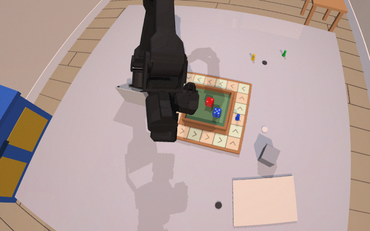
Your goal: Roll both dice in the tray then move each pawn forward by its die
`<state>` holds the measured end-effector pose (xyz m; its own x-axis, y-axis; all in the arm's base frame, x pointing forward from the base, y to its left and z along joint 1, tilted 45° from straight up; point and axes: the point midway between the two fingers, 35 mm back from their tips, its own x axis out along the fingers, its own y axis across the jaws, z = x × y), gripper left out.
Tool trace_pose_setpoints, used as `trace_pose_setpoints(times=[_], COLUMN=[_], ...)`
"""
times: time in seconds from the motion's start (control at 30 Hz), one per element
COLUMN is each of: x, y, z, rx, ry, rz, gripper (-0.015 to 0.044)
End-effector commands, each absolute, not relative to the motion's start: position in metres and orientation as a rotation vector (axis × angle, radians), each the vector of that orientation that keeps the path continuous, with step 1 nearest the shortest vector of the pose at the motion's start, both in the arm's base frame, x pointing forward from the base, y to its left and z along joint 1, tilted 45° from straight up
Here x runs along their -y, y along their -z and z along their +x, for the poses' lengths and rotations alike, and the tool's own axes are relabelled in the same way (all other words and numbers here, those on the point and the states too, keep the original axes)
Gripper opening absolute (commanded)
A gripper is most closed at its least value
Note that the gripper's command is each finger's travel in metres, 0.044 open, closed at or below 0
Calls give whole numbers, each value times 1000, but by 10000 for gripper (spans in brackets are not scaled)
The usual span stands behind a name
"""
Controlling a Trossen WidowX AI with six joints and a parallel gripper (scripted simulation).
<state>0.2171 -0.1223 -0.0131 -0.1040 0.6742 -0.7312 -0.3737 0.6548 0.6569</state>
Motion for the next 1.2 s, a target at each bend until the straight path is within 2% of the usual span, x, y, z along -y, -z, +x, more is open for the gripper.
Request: trace_pose_setpoints(times=[0.0, 0.27, 1.17], x=[107, 75, 41], y=[24, 42, 75], z=[238, 269, 265], rx=[-1416, -1411, -1409], ry=[-896, -902, -904], rz=[274, 295, 296], gripper=[0, 0, 0])
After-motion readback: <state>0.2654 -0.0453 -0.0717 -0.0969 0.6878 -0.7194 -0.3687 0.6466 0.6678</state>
